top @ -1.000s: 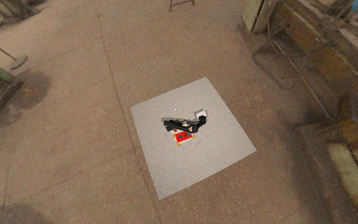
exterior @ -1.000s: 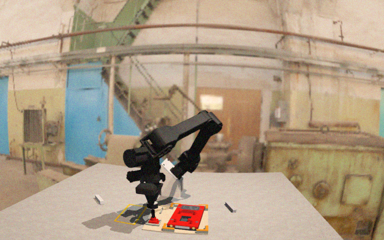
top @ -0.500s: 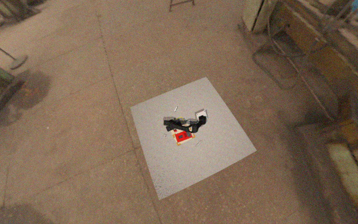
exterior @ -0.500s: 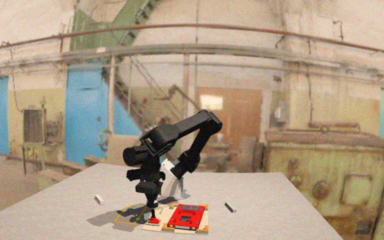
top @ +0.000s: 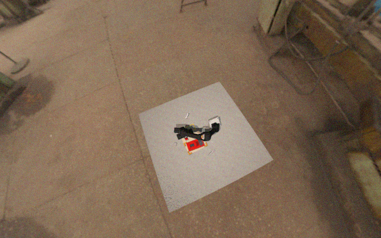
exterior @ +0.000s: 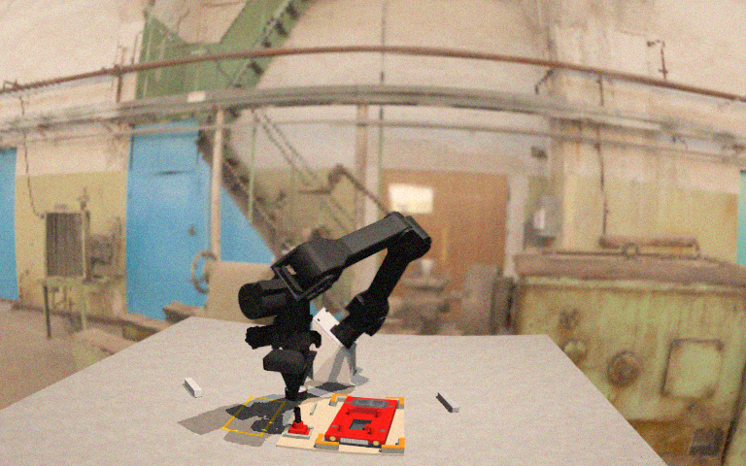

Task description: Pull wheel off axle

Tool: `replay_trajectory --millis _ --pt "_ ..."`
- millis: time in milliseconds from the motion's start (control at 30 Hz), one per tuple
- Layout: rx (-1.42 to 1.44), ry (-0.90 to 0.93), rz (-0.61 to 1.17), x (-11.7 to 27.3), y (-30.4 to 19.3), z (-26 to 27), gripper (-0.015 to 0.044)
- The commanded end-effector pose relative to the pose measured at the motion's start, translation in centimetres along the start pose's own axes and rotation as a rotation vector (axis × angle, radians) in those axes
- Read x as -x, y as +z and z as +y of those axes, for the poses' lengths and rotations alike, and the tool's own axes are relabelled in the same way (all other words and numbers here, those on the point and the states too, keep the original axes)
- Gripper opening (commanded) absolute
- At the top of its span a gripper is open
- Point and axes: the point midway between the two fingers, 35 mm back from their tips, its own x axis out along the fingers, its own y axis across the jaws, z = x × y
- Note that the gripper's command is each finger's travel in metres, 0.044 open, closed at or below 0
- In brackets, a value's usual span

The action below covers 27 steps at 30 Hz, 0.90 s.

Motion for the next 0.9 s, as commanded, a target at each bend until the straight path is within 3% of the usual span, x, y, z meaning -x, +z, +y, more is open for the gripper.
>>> replay_trajectory --millis 0,333,867 --pt "0.004 -0.001 -0.003 0.2 0.0 0.0 0.0000" --pt "-0.001 -0.004 0.000 0.8 0.3 -0.2 0.0000" --pt "-0.001 -0.002 -0.013 1.6 7.2 -3.7 0.0000"
